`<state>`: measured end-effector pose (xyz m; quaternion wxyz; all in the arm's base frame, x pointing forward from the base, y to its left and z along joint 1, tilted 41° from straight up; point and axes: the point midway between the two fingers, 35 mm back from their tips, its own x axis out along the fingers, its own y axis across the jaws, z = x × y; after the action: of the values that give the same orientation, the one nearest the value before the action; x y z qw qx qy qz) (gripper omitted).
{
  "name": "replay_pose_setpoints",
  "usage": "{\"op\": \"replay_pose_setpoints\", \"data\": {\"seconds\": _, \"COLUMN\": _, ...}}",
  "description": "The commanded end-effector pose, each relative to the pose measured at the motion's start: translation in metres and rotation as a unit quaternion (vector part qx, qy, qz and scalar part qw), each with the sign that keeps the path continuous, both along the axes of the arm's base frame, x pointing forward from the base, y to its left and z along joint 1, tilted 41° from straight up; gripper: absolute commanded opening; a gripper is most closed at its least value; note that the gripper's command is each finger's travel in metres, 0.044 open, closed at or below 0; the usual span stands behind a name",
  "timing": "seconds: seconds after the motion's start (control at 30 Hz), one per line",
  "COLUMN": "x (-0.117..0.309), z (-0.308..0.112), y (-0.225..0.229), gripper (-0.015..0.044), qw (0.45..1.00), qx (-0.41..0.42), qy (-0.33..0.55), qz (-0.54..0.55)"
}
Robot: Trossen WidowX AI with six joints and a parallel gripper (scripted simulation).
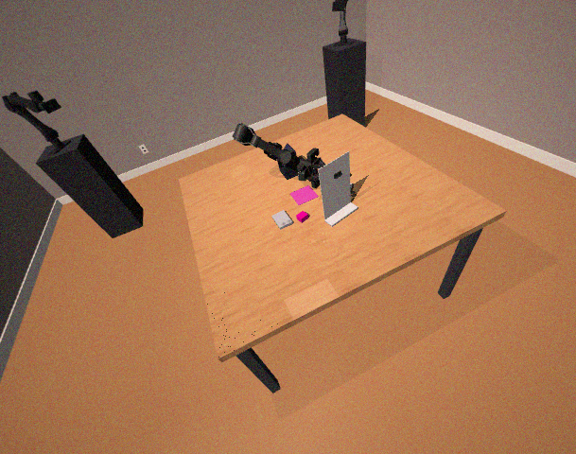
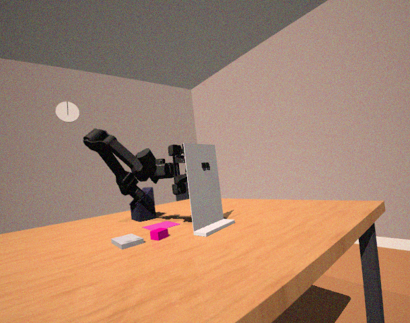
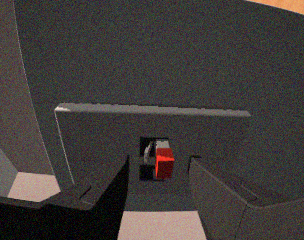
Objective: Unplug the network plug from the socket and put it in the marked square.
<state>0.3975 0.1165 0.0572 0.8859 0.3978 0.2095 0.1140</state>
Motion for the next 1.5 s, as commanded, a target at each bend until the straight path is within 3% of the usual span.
{"op": "replay_pose_setpoints", "data": {"seconds": 0.0, "x": 0.006, "z": -0.003, "y": 0.002, "gripper": 0.0156, "qw": 1.000, "qx": 0.000, "qy": 0.002, "qz": 0.003}}
{"op": "replay_pose_setpoints", "data": {"seconds": 0.13, "x": 0.010, "z": -0.003, "y": 0.003, "gripper": 0.0156, "qw": 1.000, "qx": 0.000, "qy": 0.002, "qz": 0.003}}
{"op": "replay_pose_setpoints", "data": {"seconds": 0.23, "x": 0.010, "z": -0.003, "y": 0.003, "gripper": 0.0077, "qw": 1.000, "qx": 0.000, "qy": 0.002, "qz": 0.003}}
{"op": "replay_pose_setpoints", "data": {"seconds": 0.63, "x": 0.010, "z": -0.003, "y": 0.003, "gripper": 0.0000, "qw": 1.000, "qx": 0.000, "qy": 0.002, "qz": 0.003}}
{"op": "replay_pose_setpoints", "data": {"seconds": 1.47, "x": -0.003, "z": -0.001, "y": -0.001, "gripper": 0.0000, "qw": 1.000, "qx": 0.000, "qy": 0.002, "qz": 0.003}}
